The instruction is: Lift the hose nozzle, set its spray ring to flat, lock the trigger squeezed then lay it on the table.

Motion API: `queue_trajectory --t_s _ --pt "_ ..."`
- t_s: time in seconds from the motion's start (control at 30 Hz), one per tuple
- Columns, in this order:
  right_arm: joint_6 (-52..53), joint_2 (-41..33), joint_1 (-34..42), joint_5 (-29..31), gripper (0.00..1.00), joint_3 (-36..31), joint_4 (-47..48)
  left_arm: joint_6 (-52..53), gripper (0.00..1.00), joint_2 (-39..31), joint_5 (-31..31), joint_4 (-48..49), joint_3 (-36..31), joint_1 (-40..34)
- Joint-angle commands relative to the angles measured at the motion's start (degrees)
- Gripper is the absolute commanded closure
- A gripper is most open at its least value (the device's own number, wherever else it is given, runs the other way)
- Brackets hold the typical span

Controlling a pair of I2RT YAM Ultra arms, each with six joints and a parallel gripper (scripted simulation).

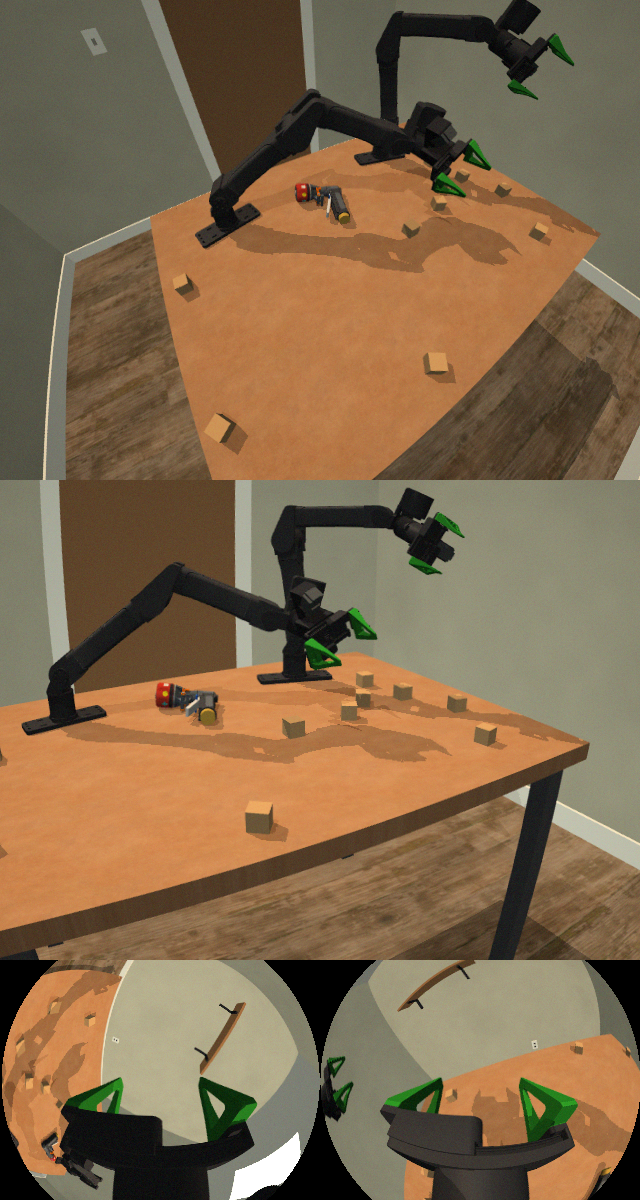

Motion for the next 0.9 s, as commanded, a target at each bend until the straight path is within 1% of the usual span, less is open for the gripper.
queue_trajectory --t_s 0.0,0.53,0.57,0.6,0.63,0.67,0.7,0.73,0.77,0.87 --pt "-0.1 -1.6 0.0 0.2 0.0 1.0 0.1 0.3 0.0 -0.9 0.2 0.6 1.1 0.0" --pt "-0.1 -1.6 0.0 0.2 0.0 1.0 0.1 0.3 0.0 -0.9 0.2 0.6 1.1 0.0" --pt "-0.6 -3.0 -1.2 -0.2 0.0 0.7 1.3 0.9 0.0 -1.7 -0.4 1.4 0.3 -0.9" --pt "-0.7 -2.9 -1.3 -0.5 0.0 -1.4 0.7 1.4 0.0 -1.7 -0.6 1.5 -0.7 -1.0" --pt "-1.0 -3.0 -1.5 -0.9 0.0 -0.8 0.1 2.1 0.0 -1.7 -0.9 1.5 -1.7 -1.1" --pt "-1.3 -3.3 -1.7 -1.3 0.0 -0.9 -0.4 2.7 0.0 -1.8 -1.2 1.5 -0.1 -1.4" --pt "-1.6 -3.8 -2.1 -1.7 0.0 -1.8 -0.7 3.5 0.0 -1.8 -1.6 1.9 -0.3 -1.7" --pt "-1.9 -4.3 -2.4 -2.1 0.0 -2.2 -0.8 4.5 0.0 -2.1 -1.9 1.9 -2.0 -2.0" --pt "-2.3 -5.1 -2.9 -2.7 0.0 -2.4 -0.8 5.4 0.0 -2.2 -2.3 2.4 -0.7 -2.4" --pt "-3.7 -7.7 -4.5 -4.6 0.0 -4.1 -0.9 8.9 0.0 -2.7 -3.8 3.1 -2.2 -4.0"
